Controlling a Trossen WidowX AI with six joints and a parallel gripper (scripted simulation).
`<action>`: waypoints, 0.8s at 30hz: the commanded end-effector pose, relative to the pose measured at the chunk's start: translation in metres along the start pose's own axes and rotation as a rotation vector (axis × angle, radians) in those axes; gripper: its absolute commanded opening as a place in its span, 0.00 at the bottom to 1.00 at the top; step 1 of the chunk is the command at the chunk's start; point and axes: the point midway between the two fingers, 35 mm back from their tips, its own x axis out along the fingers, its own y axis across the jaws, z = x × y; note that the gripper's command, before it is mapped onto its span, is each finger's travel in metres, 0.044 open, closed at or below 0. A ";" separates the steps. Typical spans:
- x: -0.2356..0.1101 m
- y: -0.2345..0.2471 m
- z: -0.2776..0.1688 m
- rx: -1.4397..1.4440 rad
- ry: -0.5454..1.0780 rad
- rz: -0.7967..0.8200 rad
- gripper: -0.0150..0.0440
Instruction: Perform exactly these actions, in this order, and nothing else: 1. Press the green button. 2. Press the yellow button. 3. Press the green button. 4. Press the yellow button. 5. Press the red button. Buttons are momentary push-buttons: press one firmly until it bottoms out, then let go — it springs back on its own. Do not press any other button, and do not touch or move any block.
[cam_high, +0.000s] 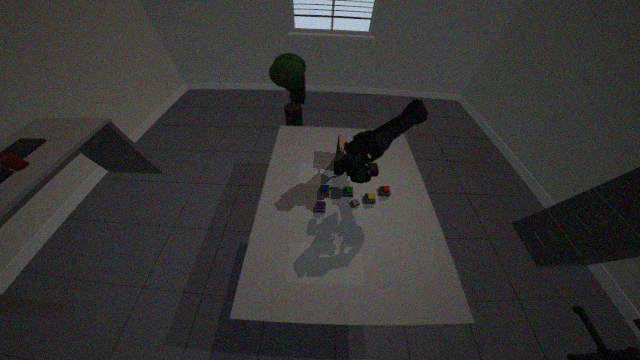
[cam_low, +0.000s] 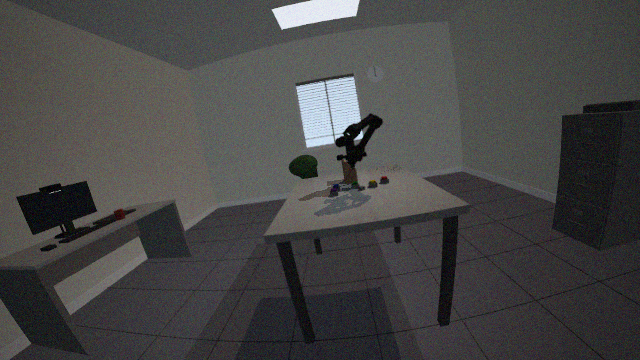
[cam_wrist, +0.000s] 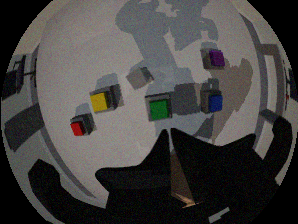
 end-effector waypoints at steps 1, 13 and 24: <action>-0.003 0.016 0.007 0.000 0.008 -0.006 0.29; 0.000 0.111 0.032 -0.003 0.008 0.007 0.29; 0.060 0.112 0.032 -0.003 0.007 0.010 0.29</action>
